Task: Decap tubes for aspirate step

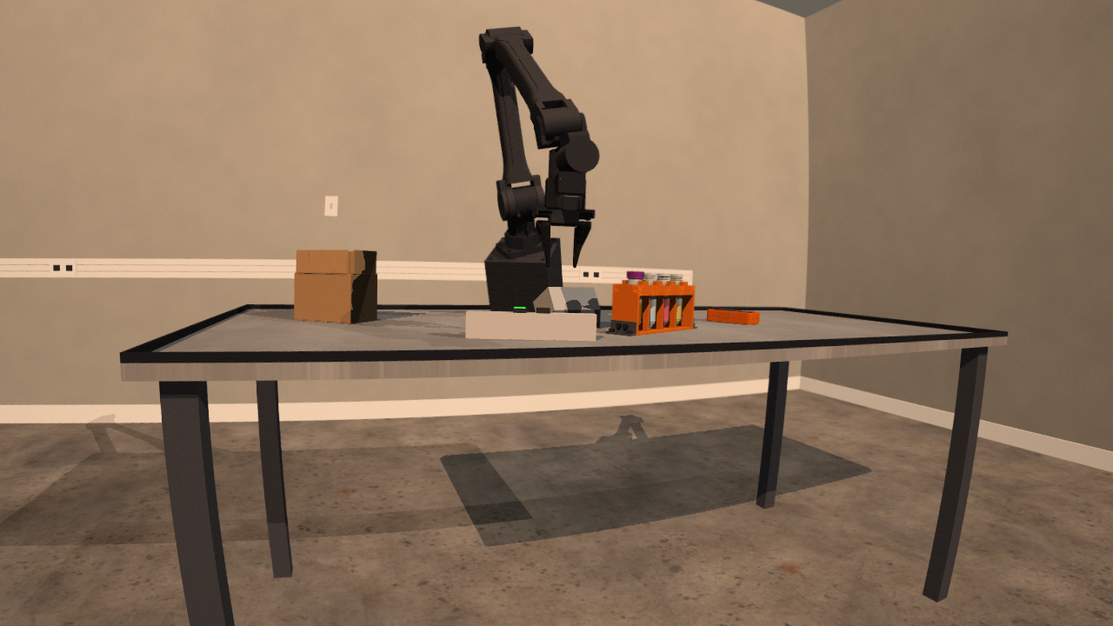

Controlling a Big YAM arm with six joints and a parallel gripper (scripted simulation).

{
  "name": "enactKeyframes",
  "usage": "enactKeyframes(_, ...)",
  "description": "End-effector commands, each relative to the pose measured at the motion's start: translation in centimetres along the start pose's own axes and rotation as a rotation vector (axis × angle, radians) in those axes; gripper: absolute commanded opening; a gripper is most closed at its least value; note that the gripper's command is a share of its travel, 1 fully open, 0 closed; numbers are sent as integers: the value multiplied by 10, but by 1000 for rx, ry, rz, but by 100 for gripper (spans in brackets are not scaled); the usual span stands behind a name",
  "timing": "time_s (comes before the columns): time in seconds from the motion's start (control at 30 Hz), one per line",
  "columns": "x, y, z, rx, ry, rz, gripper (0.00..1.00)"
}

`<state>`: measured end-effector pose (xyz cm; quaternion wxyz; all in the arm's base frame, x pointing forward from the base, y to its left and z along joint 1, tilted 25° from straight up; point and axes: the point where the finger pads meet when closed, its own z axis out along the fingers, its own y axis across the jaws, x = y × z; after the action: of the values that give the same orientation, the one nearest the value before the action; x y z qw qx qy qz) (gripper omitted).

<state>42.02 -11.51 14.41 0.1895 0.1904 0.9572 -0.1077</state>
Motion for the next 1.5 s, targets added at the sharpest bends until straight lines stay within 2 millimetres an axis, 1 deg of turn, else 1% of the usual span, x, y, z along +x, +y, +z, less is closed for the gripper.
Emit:
enactKeyframes(0.0,11,21,-29,-12,-15,29,47)
enactKeyframes(0.07,17,31,-40,-13,-18,30,47)
enactKeyframes(0.1,0,33,-51,-24,-52,39,47)
enactKeyframes(0.13,-3,33,-53,-25,-57,40,47)
enactKeyframes(0.17,0,33,-51,-24,-52,39,47)
enactKeyframes(0.2,5,26,-44,-12,-34,49,47)
enactKeyframes(0.23,8,24,-32,0,-5,50,47)
enactKeyframes(0.37,8,25,-32,-2,-4,50,47)
enactKeyframes(0.4,6,29,-38,-15,-30,34,47)
enactKeyframes(0.47,6,29,-38,-15,-30,34,47)
enactKeyframes(0.5,16,25,-19,-3,0,49,47)
enactKeyframes(0.73,17,25,16,-4,0,27,47)
enactKeyframes(0.8,11,26,24,-7,-10,30,47)
enactKeyframes(0.87,16,25,36,-5,-2,28,47)
enactKeyframes(0.93,16,25,36,-5,-2,28,47)
enactKeyframes(0.97,2,27,35,-10,-26,34,47)
enactKeyframes(1.03,17,25,51,-5,1,27,47)
enactKeyframes(1.13,17,25,66,-5,-1,28,47)
enactKeyframes(1.17,12,26,69,-6,-9,30,47)
enactKeyframes(1.2,11,26,74,-7,-11,30,47)
enactKeyframes(1.27,18,25,86,-4,0,27,47)
enactKeyframes(1.3,17,25,91,-4,-1,28,47)
enactKeyframes(1.37,10,26,99,-7,-13,30,47)
enactKeyframes(1.4,10,26,103,-7,-13,30,47)
enactKeyframes(1.47,10,26,104,-6,-13,30,47)
